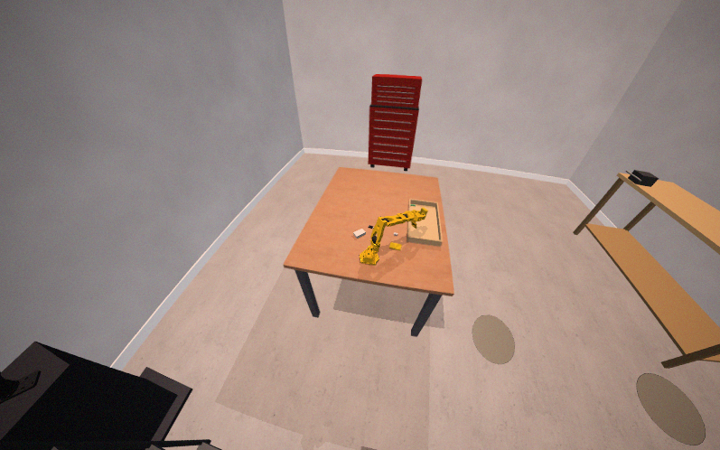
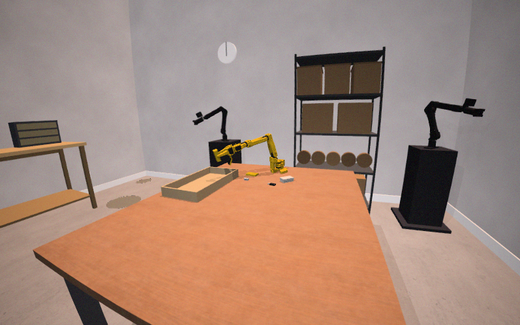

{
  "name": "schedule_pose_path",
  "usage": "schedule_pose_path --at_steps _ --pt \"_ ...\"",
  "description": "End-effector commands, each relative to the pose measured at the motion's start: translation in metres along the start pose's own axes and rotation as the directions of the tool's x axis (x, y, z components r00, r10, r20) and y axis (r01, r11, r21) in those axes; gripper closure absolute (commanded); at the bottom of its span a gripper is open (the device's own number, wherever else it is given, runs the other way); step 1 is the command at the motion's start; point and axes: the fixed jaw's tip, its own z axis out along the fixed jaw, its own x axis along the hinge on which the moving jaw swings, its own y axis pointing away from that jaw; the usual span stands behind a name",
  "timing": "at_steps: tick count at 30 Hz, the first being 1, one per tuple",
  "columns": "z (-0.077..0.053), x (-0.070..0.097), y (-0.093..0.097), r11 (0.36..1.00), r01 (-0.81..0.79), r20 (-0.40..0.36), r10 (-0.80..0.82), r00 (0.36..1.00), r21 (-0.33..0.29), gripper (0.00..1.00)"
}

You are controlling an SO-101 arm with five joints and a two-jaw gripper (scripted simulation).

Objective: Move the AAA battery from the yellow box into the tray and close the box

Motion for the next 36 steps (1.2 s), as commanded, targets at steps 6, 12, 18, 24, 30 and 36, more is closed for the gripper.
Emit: schedule_pose_path --at_steps 6,12,18,24,30,36 --pt "-0.015 0.040 0.006 1.000 0.010 -0.106 -0.011 0.994 -0.018 0.78" --pt "-0.019 0.044 0.007 1.000 0.012 -0.106 -0.014 0.994 -0.020 0.78" --pt "-0.022 0.048 0.008 1.000 0.015 -0.106 -0.017 0.994 -0.022 0.78" --pt "-0.024 0.050 0.008 1.000 0.016 -0.106 -0.018 0.994 -0.023 0.78" --pt "-0.026 0.052 0.009 1.000 0.017 -0.106 -0.020 0.994 -0.024 0.78" --pt "-0.027 0.053 0.009 1.000 0.018 -0.106 -0.020 0.994 -0.025 0.78"
